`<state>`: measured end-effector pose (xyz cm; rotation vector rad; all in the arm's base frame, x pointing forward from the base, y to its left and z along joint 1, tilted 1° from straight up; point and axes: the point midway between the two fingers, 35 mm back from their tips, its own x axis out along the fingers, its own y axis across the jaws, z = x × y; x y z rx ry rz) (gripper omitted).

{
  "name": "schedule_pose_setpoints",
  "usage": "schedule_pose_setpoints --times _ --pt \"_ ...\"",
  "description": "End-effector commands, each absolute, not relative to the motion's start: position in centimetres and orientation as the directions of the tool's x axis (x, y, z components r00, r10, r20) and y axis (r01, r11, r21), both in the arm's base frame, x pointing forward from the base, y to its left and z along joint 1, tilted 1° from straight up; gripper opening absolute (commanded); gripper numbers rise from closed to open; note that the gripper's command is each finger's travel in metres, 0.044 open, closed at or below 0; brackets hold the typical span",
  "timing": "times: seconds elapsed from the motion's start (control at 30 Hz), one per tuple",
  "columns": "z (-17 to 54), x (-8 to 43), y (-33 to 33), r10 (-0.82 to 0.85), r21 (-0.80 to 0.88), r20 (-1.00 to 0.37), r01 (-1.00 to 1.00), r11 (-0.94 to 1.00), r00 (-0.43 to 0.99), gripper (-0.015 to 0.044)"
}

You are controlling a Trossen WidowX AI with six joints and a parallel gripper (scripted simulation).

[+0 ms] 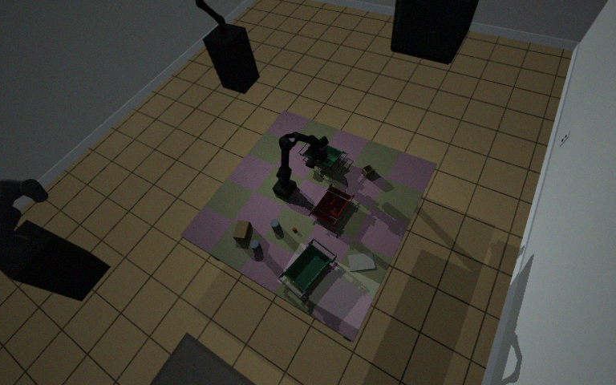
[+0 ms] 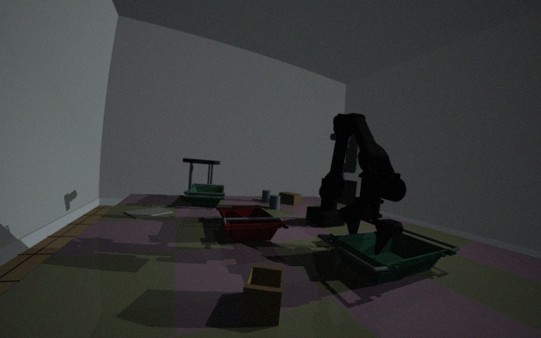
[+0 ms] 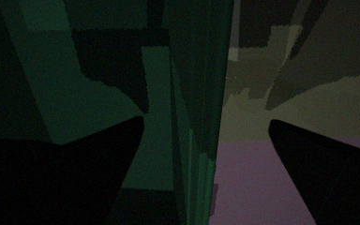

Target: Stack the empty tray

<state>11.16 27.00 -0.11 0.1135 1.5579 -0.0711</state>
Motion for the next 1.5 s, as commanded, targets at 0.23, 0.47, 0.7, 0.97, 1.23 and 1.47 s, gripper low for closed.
schedule_pose_setpoints --times 0.23,0.47,0.7,0.97,1.23,1.47 --pt "-0.52 11.2 26.99 0.03 0.032 -0.999 0.122 0.992 0.017 0.0337" --pt "-0.52 11.2 26.99 0.03 0.032 -0.999 0.122 0.992 0.017 0.0235" --pt "-0.52 11.2 26.99 0.03 0.032 -0.999 0.122 0.992 0.017 0.0188" --pt "-0.52 11.2 26.99 0.03 0.032 -0.999 0.122 0.992 0.017 0.0135" --pt "-0.52 11.2 26.99 0.03 0.032 -0.999 0.122 0.992 0.017 0.0081" --pt "-0.52 11.2 26.99 0.03 0.032 -0.999 0.122 0.992 0.017 0.0035"
